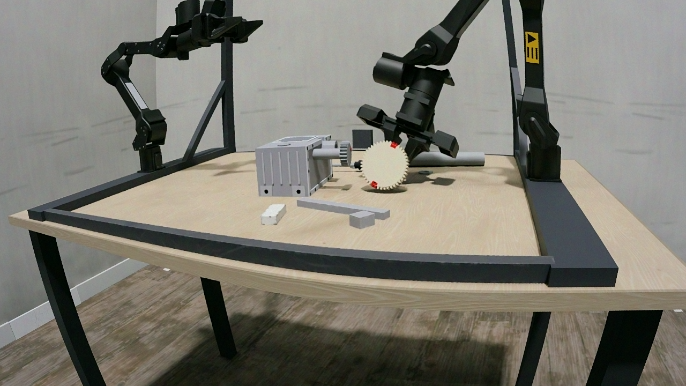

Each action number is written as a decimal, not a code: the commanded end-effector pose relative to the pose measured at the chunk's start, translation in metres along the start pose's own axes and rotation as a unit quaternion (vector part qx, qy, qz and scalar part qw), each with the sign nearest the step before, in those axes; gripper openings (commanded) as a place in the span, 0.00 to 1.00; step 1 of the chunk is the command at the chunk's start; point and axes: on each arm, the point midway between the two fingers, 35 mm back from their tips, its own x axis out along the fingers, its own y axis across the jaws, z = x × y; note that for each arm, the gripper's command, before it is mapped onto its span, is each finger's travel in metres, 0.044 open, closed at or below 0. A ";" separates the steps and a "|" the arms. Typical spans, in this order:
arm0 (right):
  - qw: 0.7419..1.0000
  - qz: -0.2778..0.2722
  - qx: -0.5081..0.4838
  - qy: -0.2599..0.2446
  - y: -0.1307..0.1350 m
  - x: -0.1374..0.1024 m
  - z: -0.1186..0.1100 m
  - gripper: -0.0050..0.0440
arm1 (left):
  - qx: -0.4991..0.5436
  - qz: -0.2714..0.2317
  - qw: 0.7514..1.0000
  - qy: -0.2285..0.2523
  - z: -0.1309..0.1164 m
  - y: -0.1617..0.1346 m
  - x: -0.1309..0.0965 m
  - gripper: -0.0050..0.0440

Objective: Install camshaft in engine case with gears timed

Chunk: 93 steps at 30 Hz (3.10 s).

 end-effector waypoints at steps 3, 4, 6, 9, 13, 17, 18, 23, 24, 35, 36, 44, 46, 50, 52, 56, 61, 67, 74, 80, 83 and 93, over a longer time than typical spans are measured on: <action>1.000 0.002 -0.002 -0.020 0.001 -0.003 0.017 0.92 | -0.014 0.028 1.000 0.001 -0.008 0.018 -0.019 0.03; 1.000 0.002 -0.002 -0.020 0.001 -0.003 0.017 0.92 | -0.014 0.028 1.000 0.001 -0.009 0.019 -0.020 0.02; 1.000 0.002 -0.002 -0.020 0.001 -0.003 0.017 0.92 | -0.014 0.029 0.999 0.001 -0.010 0.020 -0.024 0.00; 1.000 0.002 -0.002 -0.020 0.001 -0.003 0.017 0.92 | -0.014 0.029 0.999 0.001 -0.012 0.022 -0.028 0.00; 1.000 0.002 -0.002 -0.020 0.001 -0.003 0.017 0.92 | -0.015 0.029 0.999 0.002 -0.015 0.024 -0.034 0.00; 1.000 0.002 -0.002 -0.020 0.001 -0.003 0.017 0.92 | -0.015 0.029 0.999 0.002 -0.016 0.024 -0.037 0.00; 1.000 0.002 -0.002 -0.020 0.001 -0.003 0.017 0.92 | -0.015 0.029 0.999 0.002 -0.017 0.025 -0.039 0.00; 1.000 0.002 -0.002 -0.020 0.001 -0.003 0.017 0.92 | -0.016 0.030 0.999 0.002 -0.021 0.027 -0.046 0.00; 1.000 0.002 -0.002 -0.020 0.001 -0.003 0.017 0.92 | -0.016 0.030 0.999 0.002 -0.021 0.028 -0.048 0.00; 1.000 0.002 -0.002 -0.020 0.001 -0.003 0.017 0.92 | -0.017 0.030 0.999 0.003 -0.026 0.031 -0.058 0.00; 1.000 0.002 -0.002 -0.020 0.001 -0.003 0.017 0.92 | -0.016 0.030 0.999 0.003 -0.026 0.031 -0.058 0.00; 1.000 0.002 -0.002 -0.020 0.001 -0.003 0.017 0.92 | -0.111 0.014 0.993 -0.026 -0.014 0.044 -0.055 0.00; 1.000 0.002 -0.002 -0.020 0.001 -0.003 0.017 0.92 | -0.139 0.009 0.990 -0.033 -0.011 0.047 -0.055 0.00; 1.000 0.002 -0.002 -0.020 0.001 -0.003 0.017 0.92 | -0.166 0.007 0.985 -0.039 -0.010 0.050 -0.057 0.00; 1.000 0.002 -0.002 -0.020 0.001 -0.003 0.017 0.92 | -0.193 0.002 0.980 -0.043 -0.008 0.053 -0.056 0.00; 1.000 0.002 -0.002 -0.020 0.001 -0.003 0.017 0.92 | -0.245 -0.006 0.968 -0.055 -0.004 0.060 -0.057 0.00; 1.000 0.002 -0.002 -0.020 0.001 -0.003 0.017 0.92 | -0.311 -0.019 0.948 -0.069 0.001 0.069 -0.058 0.00; 1.000 0.002 -0.002 -0.020 0.001 -0.003 0.017 0.92 | -0.371 -0.030 0.925 -0.081 0.007 0.078 -0.060 0.00; 1.000 0.002 -0.002 -0.020 0.001 -0.003 0.017 0.92 | -0.500 -0.068 0.857 -0.101 0.020 0.095 -0.061 0.00; 1.000 0.002 -0.002 -0.020 0.001 -0.003 0.017 0.92 | -0.602 -0.105 0.784 -0.110 0.031 0.109 -0.063 0.00; 1.000 0.002 -0.002 -0.020 0.001 -0.003 0.017 0.92 | -0.618 -0.112 0.770 -0.110 0.033 0.111 -0.063 0.00; 1.000 0.002 -0.002 -0.020 0.001 -0.003 0.017 0.92 | -0.720 -0.156 0.667 -0.109 0.043 0.127 -0.063 0.00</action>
